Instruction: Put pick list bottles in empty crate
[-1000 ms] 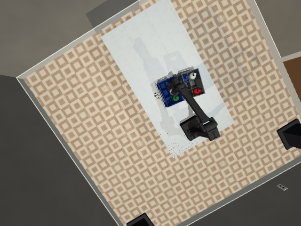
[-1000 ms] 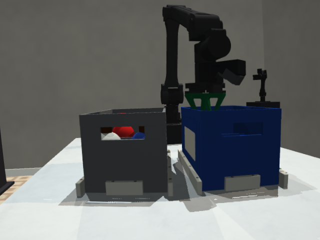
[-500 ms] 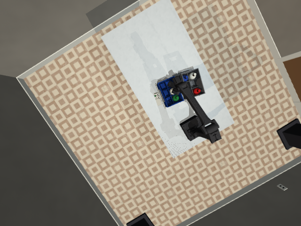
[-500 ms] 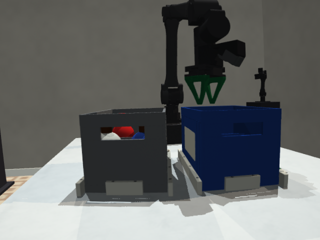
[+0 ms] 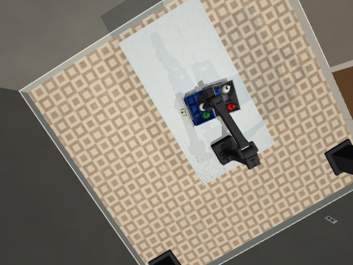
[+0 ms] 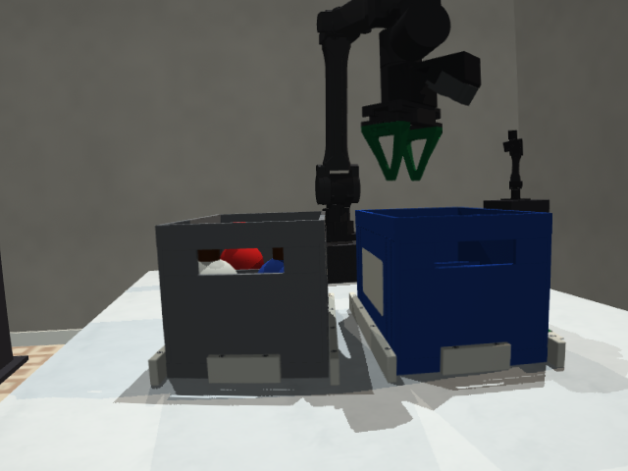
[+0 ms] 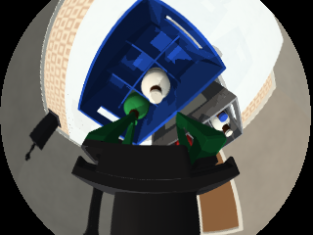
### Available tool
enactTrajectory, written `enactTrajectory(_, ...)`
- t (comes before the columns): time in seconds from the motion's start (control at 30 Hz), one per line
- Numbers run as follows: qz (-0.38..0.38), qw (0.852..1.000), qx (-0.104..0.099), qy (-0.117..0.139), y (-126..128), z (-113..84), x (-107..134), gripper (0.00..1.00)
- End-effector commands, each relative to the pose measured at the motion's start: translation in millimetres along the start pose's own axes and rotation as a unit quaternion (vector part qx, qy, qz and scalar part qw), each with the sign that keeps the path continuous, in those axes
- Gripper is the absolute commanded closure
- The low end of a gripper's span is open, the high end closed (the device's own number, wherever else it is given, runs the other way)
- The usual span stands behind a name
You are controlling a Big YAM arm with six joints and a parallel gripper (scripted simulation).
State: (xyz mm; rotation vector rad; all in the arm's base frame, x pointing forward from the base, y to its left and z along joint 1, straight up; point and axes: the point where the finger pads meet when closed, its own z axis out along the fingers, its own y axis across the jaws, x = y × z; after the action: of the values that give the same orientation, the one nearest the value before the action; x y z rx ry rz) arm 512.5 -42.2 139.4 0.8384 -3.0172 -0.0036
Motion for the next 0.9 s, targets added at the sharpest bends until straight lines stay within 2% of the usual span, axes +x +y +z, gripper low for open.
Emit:
enactTrajectory(0.0,0.001,0.999,0.025,-0.035,-4.9,-48.2,-18.2,0.39)
enactTrajectory(0.07,0.001,0.999,0.025,-0.035,-4.9,-48.5,-18.2,0.39)
enactTrajectory(0.1,0.001,0.999,0.019,-0.027,3.7,-42.4,-12.9,0.39)
enactTrajectory(0.13,0.001,1.000,0.007,-0.011,15.8,-28.3,-2.3,0.39)
enactTrajectory(0.27,0.001,1.000,0.008,-0.013,33.9,-36.2,-4.0,0.39)
enactTrajectory(0.3,0.001,1.000,0.016,-0.026,33.6,-49.3,-12.1,0.39)
enactTrajectory(0.33,0.001,1.000,0.015,-0.024,39.0,-49.4,-11.3,0.39)
enactTrajectory(0.37,0.001,1.000,0.007,-0.011,48.9,-38.8,-2.8,0.39)
enactTrajectory(0.5,0.001,1.000,0.007,-0.011,58.3,-41.8,-3.0,0.39)
enactTrajectory(0.53,0.001,0.999,0.021,-0.037,54.0,-66.7,-19.1,0.39)
enactTrajectory(0.6,0.001,0.999,0.021,-0.037,63.8,-69.8,-19.3,0.39)
enactTrajectory(0.67,0.001,1.000,0.006,-0.011,81.9,-49.4,-3.4,0.39)
enactTrajectory(0.73,0.001,1.000,0.006,-0.010,91.3,-52.5,-3.5,0.39)
enactTrajectory(0.8,0.001,1.000,0.014,-0.027,96.2,-69.3,-13.4,0.39)
enactTrajectory(0.87,0.001,1.000,0.006,-0.010,110.2,-58.6,-3.9,0.39)
